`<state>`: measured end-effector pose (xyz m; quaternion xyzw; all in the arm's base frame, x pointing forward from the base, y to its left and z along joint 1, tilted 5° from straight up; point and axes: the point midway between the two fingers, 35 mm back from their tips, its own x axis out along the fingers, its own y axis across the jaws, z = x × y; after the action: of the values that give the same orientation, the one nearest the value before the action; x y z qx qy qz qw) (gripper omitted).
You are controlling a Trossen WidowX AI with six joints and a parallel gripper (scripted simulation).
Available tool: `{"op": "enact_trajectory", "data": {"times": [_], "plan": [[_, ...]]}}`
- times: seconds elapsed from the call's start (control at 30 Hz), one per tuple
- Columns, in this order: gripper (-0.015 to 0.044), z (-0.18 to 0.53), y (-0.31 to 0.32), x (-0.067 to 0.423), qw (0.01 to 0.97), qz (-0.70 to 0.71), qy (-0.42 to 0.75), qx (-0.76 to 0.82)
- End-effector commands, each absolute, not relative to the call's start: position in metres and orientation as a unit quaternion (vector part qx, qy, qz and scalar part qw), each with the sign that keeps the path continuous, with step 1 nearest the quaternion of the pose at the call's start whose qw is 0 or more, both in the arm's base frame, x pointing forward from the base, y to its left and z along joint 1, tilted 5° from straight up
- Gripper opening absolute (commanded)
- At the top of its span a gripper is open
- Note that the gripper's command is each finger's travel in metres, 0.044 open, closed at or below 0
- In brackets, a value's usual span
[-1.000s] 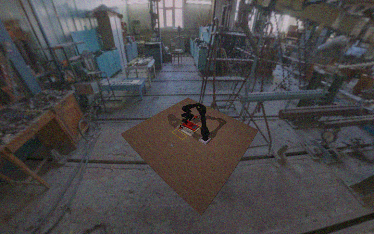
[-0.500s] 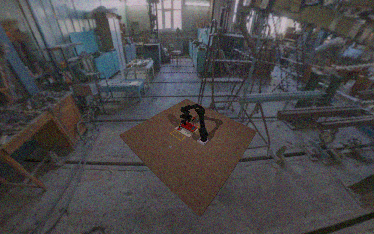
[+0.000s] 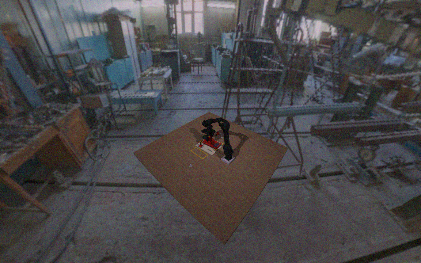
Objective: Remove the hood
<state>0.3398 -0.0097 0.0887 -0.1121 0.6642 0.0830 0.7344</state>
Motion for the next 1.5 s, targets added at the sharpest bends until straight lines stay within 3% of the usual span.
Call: {"op": "enact_trajectory", "data": {"times": [0.0, 1.47], "plan": [[0.0000, 0.094, -0.010, 0.340, 0.737, 0.082, 0.662, -0.112], [0.0000, 0.145, 0.012, 0.334, 0.735, 0.088, 0.662, -0.118]]}}
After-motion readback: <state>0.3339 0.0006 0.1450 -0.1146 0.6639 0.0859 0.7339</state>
